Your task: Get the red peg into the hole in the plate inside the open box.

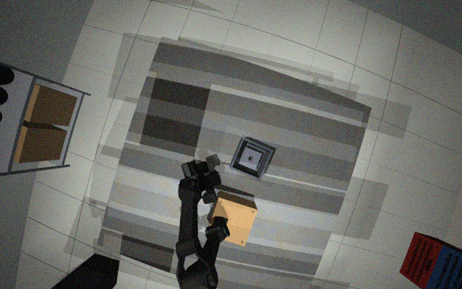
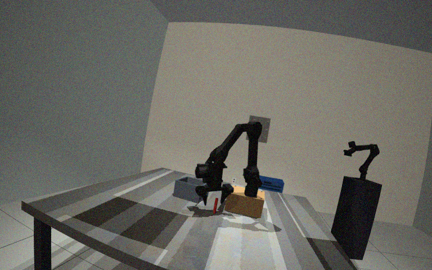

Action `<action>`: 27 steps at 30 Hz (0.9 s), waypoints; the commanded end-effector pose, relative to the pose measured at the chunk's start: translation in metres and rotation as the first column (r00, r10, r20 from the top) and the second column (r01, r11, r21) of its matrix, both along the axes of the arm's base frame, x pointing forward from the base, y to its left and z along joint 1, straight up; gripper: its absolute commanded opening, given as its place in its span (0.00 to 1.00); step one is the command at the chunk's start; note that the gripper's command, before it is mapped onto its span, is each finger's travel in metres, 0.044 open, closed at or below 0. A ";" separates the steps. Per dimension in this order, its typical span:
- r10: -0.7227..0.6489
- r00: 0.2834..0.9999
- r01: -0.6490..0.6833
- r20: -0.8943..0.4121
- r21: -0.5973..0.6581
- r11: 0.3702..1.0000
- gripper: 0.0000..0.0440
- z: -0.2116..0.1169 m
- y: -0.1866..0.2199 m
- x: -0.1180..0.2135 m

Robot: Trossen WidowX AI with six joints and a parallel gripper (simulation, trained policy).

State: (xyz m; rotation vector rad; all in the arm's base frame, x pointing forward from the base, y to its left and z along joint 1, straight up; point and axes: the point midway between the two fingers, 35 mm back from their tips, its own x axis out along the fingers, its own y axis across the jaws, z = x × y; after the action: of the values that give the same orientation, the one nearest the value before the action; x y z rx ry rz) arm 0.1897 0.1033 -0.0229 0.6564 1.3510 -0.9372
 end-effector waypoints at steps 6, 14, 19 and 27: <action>-0.024 1.000 0.024 -0.018 0.020 1.000 0.57 -0.022 0.001 -0.012; -0.016 0.998 0.019 -0.058 0.066 0.998 0.10 -0.022 0.006 -0.011; 0.004 0.999 0.000 -0.050 0.074 0.997 0.00 -0.016 0.005 -0.005; 0.063 0.998 -0.064 0.023 0.034 0.997 0.00 0.005 -0.004 0.007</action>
State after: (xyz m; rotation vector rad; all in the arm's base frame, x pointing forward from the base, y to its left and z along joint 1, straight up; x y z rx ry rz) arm 0.1899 0.1024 -0.0292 0.6614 1.3950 -0.8851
